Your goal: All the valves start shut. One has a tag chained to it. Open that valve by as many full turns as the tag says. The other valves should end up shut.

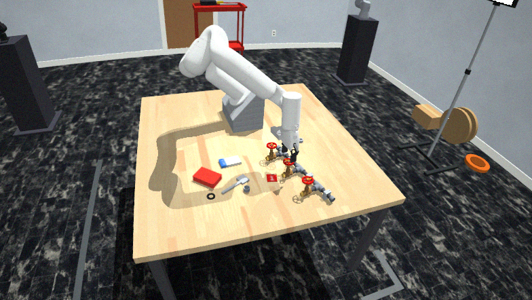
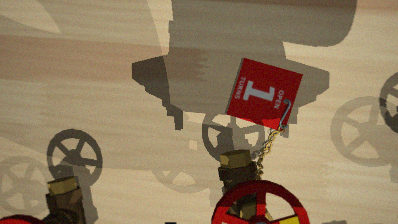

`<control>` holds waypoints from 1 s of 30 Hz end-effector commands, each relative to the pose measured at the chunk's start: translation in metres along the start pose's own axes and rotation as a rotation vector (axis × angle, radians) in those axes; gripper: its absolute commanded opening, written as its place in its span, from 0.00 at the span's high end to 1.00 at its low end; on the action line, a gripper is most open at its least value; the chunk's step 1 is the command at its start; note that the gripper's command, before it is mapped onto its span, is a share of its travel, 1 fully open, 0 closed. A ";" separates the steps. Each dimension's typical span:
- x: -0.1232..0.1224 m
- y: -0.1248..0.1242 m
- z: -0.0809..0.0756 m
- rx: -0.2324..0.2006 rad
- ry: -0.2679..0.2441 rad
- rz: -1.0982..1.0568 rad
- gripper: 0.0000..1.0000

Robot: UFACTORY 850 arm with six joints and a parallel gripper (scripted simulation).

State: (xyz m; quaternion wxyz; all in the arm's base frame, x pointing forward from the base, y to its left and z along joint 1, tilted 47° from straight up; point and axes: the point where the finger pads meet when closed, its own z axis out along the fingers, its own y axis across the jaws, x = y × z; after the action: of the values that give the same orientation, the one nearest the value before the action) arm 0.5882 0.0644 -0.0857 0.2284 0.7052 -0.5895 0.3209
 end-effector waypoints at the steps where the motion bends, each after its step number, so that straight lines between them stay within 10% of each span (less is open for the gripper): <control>1: 0.000 -0.001 0.009 0.002 0.000 0.001 0.00; 25: 0.000 0.000 0.038 0.002 0.000 0.001 0.00; 26: 0.000 0.000 0.038 0.002 0.000 0.001 1.00; 30: 0.000 0.000 0.038 0.002 0.000 0.001 1.00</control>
State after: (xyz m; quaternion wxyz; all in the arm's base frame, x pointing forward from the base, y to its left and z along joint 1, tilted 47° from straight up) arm 0.5950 0.0373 -0.1126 0.2282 0.7052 -0.5895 0.3211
